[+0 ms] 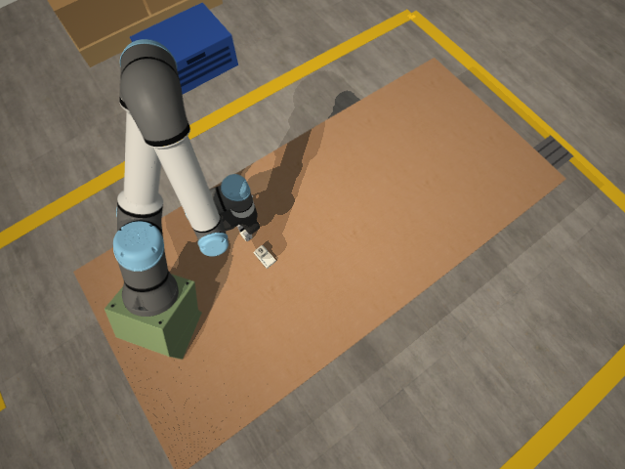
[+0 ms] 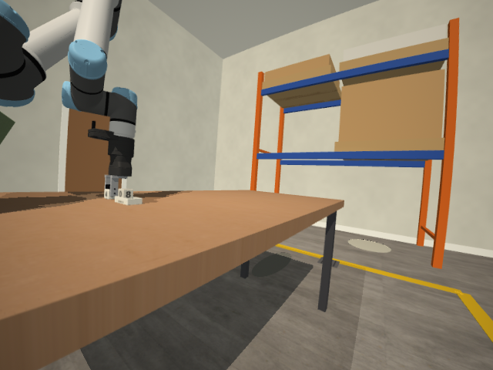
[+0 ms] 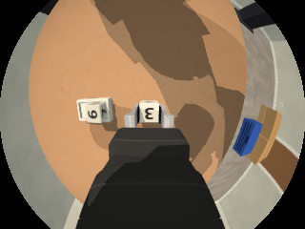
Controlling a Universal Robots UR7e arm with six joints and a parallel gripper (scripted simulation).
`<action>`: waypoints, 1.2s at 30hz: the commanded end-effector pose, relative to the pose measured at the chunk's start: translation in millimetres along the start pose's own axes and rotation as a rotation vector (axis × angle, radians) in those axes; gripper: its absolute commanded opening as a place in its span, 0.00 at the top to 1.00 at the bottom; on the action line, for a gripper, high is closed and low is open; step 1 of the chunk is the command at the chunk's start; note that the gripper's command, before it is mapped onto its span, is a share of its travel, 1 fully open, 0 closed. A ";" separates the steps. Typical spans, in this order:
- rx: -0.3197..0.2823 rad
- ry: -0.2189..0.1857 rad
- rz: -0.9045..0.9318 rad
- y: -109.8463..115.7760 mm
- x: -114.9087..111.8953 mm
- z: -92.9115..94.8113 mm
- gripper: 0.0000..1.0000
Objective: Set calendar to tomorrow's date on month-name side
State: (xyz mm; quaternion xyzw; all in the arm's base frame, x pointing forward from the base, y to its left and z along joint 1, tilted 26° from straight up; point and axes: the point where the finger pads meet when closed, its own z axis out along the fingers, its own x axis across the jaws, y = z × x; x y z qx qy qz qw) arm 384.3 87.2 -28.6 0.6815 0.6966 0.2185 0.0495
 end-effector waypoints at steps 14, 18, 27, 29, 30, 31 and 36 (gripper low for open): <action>-0.003 -0.001 -0.004 2.1 0.3 0.1 0.25; -0.003 -0.001 -0.004 2.1 0.3 0.1 0.13; -0.003 -0.001 -0.004 2.1 0.3 0.1 0.13; -0.003 -0.001 -0.004 2.1 0.3 0.1 0.13; -0.003 -0.001 -0.004 2.1 0.3 0.1 0.13; -0.003 -0.001 -0.004 2.2 0.3 -0.1 0.13; -0.004 -0.001 -0.003 2.3 0.0 -2.0 0.13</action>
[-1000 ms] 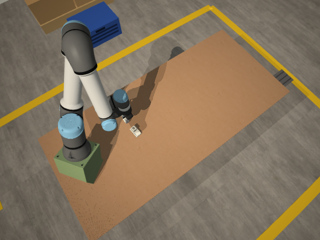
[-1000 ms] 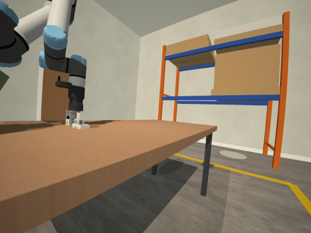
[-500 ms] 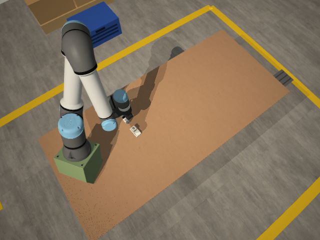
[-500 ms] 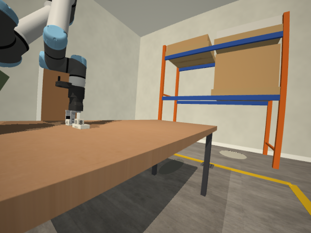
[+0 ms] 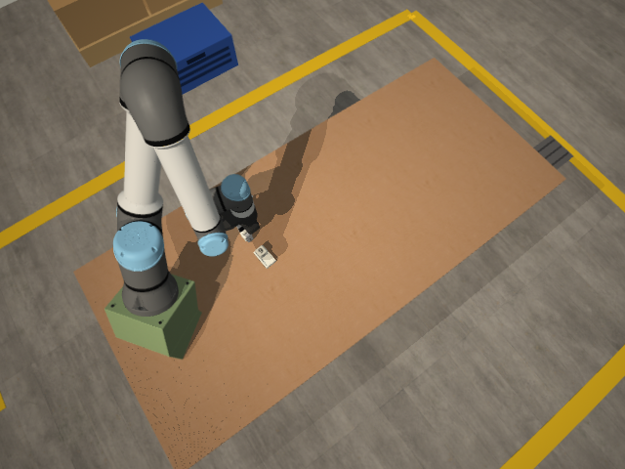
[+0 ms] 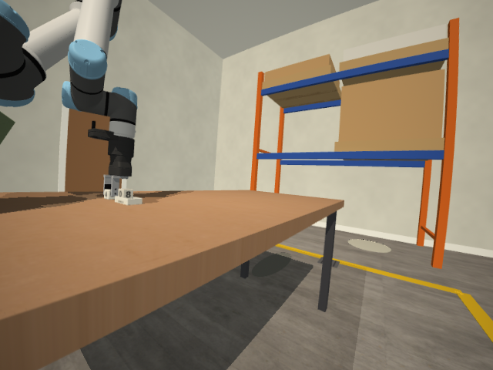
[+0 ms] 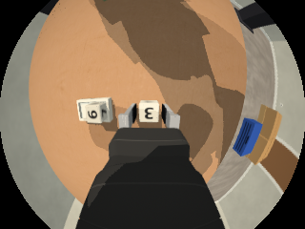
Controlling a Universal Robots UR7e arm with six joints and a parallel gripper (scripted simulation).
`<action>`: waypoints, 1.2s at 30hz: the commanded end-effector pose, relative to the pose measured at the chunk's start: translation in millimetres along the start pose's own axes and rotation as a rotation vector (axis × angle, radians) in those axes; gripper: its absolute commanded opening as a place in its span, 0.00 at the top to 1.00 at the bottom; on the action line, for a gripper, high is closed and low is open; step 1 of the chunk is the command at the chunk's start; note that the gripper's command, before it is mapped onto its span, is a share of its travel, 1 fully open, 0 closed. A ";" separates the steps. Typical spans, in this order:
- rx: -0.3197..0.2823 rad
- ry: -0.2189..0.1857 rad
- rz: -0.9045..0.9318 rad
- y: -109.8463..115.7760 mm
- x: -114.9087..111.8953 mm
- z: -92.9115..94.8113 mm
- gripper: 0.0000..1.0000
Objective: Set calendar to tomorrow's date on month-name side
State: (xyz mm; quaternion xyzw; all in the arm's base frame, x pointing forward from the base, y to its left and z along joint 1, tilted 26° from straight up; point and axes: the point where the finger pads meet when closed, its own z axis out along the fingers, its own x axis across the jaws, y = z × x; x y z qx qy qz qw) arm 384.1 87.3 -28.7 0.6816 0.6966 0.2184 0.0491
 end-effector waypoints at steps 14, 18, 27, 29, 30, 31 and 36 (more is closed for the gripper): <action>-0.001 0.000 0.000 0.0 0.2 -16.6 0.13; -0.001 0.000 0.000 0.0 0.2 -25.0 0.13; -0.004 -0.001 -0.002 1.7 -0.4 -42.6 0.13; -0.004 -0.001 -0.002 1.9 -0.4 -47.8 0.13; -0.004 -0.001 -0.002 2.0 -0.5 -50.4 0.13; -0.005 -0.002 -0.002 2.3 -0.6 -53.0 0.13; -0.007 -0.003 -0.003 3.6 -1.0 -65.8 0.13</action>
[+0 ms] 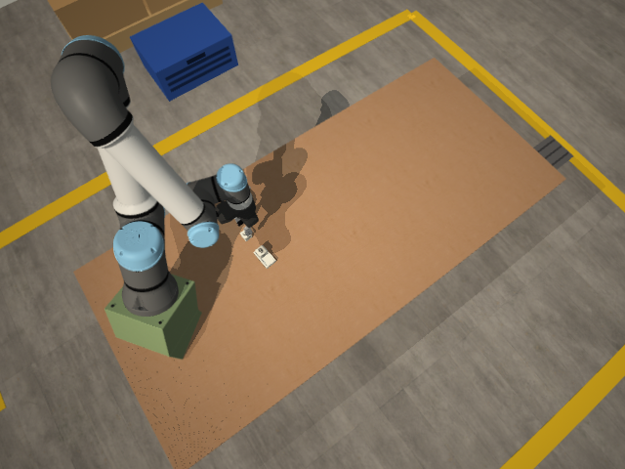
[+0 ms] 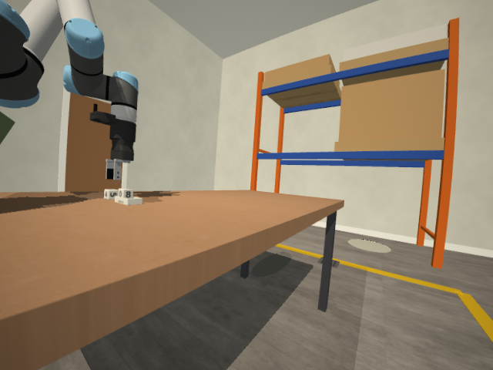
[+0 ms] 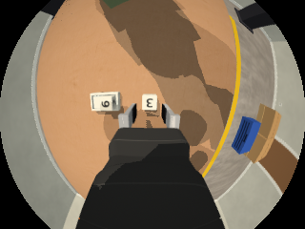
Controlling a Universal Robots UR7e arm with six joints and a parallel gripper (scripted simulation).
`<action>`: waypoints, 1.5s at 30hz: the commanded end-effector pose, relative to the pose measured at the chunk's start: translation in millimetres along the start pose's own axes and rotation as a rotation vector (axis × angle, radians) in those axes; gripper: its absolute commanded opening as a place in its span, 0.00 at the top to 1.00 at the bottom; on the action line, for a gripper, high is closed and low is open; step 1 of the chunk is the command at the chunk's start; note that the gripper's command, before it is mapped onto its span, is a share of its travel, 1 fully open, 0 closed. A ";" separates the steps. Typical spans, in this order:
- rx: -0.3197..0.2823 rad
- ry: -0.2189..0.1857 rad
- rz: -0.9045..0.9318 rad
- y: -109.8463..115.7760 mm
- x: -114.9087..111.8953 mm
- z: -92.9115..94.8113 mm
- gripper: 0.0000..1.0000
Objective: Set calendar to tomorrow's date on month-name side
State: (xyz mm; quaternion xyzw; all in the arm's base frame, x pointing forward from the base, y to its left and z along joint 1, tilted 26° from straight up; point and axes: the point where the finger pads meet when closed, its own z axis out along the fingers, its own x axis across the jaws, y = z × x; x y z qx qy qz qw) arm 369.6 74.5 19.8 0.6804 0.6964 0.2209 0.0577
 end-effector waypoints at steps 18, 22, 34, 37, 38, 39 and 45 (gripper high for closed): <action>0.009 0.005 0.002 -0.7 -0.8 -37.9 0.13; 0.009 0.005 0.002 -0.7 -0.8 -38.7 0.13; 0.012 0.006 0.003 -1.9 -0.5 -38.6 0.00; 0.012 0.006 0.003 -1.9 -0.5 -38.6 0.00; 0.012 0.006 0.003 -1.9 -0.5 -38.6 0.00; 0.012 0.006 0.003 -1.9 -0.5 -38.6 0.00; 0.012 0.006 0.003 -1.9 -0.5 -38.6 0.00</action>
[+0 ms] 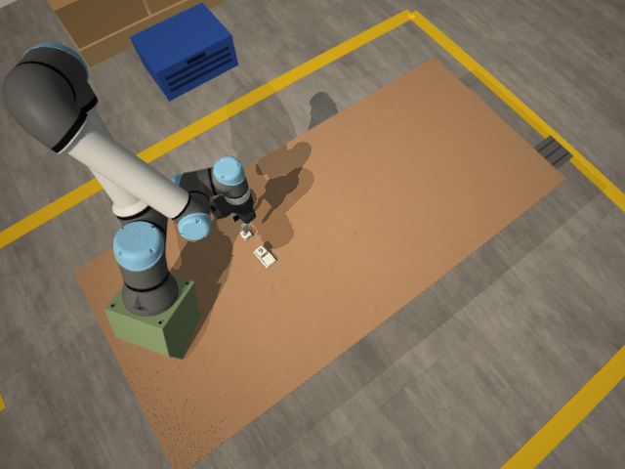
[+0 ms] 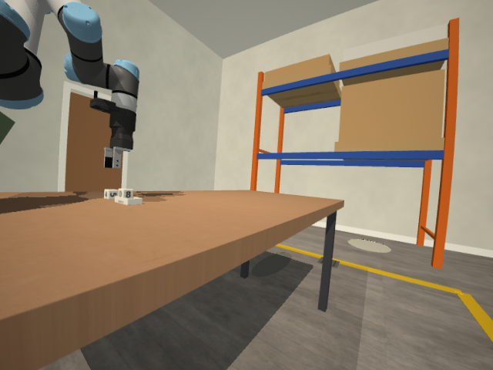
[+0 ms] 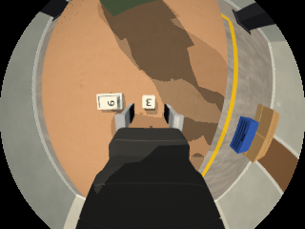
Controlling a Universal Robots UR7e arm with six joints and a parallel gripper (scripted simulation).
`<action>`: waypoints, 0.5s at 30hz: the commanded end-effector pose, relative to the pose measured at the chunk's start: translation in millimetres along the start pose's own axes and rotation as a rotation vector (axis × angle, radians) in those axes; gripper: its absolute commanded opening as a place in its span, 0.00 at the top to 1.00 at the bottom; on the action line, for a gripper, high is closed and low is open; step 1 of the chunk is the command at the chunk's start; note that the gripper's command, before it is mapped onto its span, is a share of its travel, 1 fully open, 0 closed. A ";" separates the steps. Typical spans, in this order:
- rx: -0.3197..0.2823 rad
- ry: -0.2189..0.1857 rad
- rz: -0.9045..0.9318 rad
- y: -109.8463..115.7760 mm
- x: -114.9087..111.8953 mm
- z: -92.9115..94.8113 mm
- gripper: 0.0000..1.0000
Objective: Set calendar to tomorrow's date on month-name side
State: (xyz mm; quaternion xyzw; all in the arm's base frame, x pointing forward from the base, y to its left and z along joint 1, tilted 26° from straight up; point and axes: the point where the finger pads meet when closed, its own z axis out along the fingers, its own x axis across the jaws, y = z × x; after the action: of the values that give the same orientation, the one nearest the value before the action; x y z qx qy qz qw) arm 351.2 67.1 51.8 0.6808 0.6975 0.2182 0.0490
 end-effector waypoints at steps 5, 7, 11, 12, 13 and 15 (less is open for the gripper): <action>-0.005 -0.002 0.001 2.6 -1.6 -1.3 0.00; -0.004 -0.002 0.005 2.4 -1.6 -1.2 0.00; -0.004 -0.002 0.015 2.1 -1.6 -1.1 0.00; -0.004 -0.002 0.022 1.8 -1.5 -1.0 0.00; -0.004 -0.002 0.031 1.4 -1.4 -0.8 0.00; -0.003 -0.001 0.056 0.3 -1.0 -0.3 0.00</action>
State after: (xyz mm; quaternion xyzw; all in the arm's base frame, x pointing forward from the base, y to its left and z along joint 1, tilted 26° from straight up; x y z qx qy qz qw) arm 351.3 67.0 51.9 0.6855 0.6929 0.2187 0.0478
